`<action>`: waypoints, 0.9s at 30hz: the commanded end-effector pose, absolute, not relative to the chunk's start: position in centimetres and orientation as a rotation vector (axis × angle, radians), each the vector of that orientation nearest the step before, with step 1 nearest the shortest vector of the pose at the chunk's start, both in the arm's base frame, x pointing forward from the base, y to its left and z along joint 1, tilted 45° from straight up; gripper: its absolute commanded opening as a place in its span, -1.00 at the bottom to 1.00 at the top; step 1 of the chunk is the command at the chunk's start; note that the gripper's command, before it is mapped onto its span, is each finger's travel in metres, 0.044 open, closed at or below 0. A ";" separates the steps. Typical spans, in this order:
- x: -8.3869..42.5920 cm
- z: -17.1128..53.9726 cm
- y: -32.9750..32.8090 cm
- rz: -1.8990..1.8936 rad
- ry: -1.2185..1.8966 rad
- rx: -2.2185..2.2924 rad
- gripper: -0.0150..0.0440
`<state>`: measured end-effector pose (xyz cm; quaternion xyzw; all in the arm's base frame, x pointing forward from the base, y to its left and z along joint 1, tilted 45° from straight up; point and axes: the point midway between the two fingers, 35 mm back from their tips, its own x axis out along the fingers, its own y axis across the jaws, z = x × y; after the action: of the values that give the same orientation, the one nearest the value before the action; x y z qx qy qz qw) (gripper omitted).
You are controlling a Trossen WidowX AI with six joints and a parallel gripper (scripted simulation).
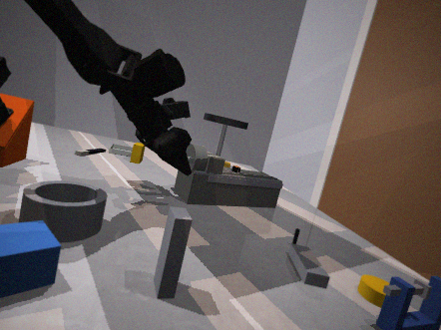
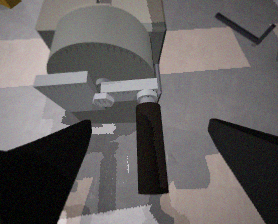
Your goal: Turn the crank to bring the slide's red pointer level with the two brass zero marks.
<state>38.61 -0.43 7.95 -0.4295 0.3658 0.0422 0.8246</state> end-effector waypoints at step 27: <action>38.4 7.3 -0.7 0.101 0.782 -0.918 -0.49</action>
<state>38.41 -0.71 7.33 -0.4293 0.3685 0.0463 0.8233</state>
